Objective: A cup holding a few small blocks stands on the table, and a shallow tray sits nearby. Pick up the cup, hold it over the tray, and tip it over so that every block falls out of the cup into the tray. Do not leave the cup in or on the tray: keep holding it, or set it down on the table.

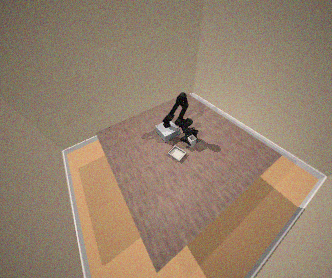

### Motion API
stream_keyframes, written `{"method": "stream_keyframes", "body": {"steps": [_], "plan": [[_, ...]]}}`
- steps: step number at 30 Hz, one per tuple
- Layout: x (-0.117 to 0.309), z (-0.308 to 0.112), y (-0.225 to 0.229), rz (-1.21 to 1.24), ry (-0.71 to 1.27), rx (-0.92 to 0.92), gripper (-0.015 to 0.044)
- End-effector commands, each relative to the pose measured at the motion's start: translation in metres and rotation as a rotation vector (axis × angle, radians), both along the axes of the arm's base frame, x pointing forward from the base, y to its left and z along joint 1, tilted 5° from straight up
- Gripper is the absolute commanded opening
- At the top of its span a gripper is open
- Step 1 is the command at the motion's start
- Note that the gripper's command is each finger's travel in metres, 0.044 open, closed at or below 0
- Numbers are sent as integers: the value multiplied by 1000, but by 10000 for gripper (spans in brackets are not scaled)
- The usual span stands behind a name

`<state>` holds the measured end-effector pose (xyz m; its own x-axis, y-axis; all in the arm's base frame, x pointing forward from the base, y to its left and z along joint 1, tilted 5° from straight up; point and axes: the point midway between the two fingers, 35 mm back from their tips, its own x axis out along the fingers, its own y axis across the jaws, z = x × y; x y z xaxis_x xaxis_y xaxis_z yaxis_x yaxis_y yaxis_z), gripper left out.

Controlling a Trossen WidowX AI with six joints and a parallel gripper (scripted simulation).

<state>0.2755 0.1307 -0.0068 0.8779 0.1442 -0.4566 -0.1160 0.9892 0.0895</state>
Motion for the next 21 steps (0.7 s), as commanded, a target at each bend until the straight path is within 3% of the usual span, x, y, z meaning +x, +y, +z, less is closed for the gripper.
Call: {"method": "stream_keyframes", "body": {"steps": [1, 7, 21], "plan": [[2, 0, 1, 4, -2, 0, 361], [2, 0, 1, 4, -2, 0, 361], [2, 0, 1, 4, -2, 0, 268]]}}
